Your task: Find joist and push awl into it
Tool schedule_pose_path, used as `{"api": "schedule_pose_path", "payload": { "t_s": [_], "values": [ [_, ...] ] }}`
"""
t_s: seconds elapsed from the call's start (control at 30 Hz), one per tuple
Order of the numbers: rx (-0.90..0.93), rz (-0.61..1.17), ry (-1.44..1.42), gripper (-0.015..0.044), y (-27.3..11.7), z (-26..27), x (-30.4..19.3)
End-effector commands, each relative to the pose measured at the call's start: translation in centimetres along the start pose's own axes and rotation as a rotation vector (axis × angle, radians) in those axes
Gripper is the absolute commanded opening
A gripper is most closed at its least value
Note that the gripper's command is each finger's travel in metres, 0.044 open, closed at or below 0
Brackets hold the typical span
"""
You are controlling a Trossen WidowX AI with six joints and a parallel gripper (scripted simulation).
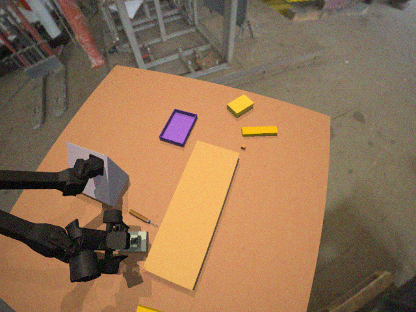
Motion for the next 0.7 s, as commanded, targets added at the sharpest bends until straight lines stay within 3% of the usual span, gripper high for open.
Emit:
{"api": "schedule_pose_path", "payload": {
  "t_s": [0.0,0.67],
  "values": [
    [0.010,0.000,-0.006,0.0440,0.9,0.2,-0.1],
    [0.007,0.002,-0.007,0.0440,3.9,0.5,-1.2]
  ]
}}
Point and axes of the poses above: the point midway between the two fingers, 35 mm back from their tips, its own y axis out along the fingers, its own z axis across the jaws, x = y × z, the point moved 2 cm from there along -y, back along the fingers, and after that the axes turned 9 degrees about -y, right-handed, at the moved point
